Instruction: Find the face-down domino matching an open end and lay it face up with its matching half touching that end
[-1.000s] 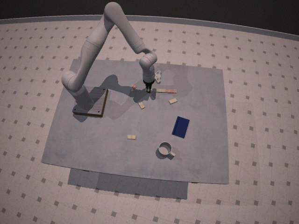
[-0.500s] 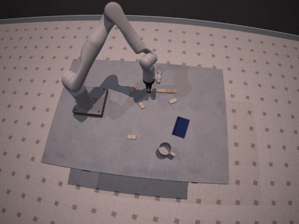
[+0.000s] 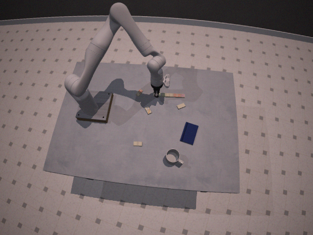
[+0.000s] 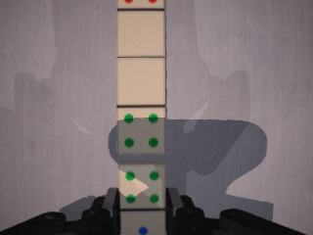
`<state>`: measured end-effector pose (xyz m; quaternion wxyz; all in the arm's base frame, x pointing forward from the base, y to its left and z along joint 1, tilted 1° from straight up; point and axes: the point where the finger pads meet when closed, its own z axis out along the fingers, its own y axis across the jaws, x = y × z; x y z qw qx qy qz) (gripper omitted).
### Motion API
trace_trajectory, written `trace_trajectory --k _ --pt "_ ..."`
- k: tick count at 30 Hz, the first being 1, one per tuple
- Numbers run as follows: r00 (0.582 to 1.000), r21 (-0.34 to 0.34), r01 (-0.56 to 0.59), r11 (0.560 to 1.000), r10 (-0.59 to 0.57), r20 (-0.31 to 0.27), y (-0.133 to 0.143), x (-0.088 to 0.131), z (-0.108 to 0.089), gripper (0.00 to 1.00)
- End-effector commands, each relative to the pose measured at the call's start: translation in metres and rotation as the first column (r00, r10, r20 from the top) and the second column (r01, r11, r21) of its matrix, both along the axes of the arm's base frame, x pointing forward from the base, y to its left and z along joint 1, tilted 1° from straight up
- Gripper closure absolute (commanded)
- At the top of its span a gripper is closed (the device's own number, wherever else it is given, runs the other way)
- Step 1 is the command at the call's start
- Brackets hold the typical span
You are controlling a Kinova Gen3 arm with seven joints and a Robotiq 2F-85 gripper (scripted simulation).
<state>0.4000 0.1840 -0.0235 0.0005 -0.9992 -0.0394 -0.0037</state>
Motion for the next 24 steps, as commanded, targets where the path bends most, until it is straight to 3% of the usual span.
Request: trace_trajectory --k 1,24 --pt "1.0 0.001 0.0 1.0 0.0 0.001 0.0004 0.0017 0.0007 0.71" --pt "1.0 0.001 0.0 1.0 0.0 0.001 0.0009 0.0053 0.0007 0.71"
